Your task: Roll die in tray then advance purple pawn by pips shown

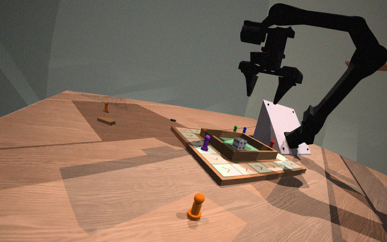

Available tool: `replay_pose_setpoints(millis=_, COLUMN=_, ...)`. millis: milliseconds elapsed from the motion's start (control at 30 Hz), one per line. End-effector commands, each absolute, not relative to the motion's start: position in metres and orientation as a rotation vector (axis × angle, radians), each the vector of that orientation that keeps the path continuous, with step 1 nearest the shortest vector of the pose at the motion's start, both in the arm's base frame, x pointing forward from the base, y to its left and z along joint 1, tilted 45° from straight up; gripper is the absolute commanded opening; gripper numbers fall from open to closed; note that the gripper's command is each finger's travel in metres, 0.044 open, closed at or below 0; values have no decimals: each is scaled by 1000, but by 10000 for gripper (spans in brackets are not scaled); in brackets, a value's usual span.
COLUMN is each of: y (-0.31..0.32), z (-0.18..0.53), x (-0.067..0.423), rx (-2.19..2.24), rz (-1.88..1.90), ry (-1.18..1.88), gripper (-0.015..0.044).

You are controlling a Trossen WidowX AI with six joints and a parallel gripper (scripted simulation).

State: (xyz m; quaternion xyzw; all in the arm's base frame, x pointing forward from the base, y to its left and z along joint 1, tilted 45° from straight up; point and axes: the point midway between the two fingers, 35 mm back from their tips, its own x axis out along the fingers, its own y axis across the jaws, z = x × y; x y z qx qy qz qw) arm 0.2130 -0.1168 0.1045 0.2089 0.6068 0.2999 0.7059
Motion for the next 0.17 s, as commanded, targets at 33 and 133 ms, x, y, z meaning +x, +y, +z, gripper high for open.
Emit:
replay_pose_setpoints(millis=33, y=-116, z=103, x=222, rx=439, rz=675, ry=1337, gripper=440)
replay_pose_setpoints(millis=133, y=-116, z=103, x=222, rx=439, rz=675, ry=1337, gripper=440)
